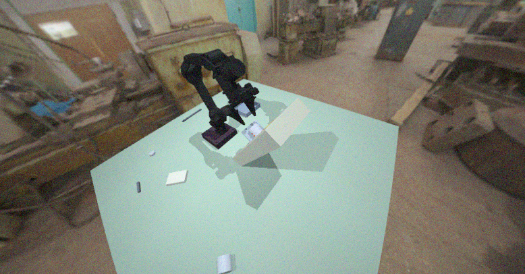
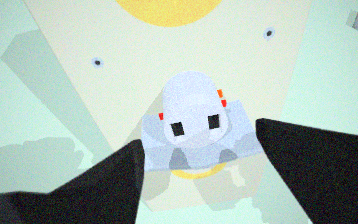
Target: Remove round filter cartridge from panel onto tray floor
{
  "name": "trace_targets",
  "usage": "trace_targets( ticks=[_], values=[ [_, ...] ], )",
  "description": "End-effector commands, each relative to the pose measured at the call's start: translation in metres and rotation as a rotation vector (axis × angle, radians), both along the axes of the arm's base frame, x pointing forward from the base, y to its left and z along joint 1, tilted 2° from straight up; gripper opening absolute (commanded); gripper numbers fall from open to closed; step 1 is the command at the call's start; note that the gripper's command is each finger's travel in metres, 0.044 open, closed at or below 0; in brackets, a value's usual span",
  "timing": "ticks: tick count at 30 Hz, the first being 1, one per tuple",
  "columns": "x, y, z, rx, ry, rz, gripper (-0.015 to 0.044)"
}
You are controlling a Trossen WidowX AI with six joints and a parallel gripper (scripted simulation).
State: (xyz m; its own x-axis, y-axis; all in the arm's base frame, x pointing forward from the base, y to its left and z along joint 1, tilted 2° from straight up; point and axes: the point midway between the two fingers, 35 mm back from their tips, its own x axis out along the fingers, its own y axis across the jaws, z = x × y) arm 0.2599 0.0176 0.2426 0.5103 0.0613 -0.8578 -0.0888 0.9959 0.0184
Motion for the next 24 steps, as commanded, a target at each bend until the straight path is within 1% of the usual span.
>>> trace_targets(
  ticks=[1,24],
  values=[
    [0.004,0.000,-0.011,-0.002,0.018,-0.005,0.0305],
    [0.021,0.002,-0.042,-0.001,0.016,-0.005,0.0305]
  ],
)
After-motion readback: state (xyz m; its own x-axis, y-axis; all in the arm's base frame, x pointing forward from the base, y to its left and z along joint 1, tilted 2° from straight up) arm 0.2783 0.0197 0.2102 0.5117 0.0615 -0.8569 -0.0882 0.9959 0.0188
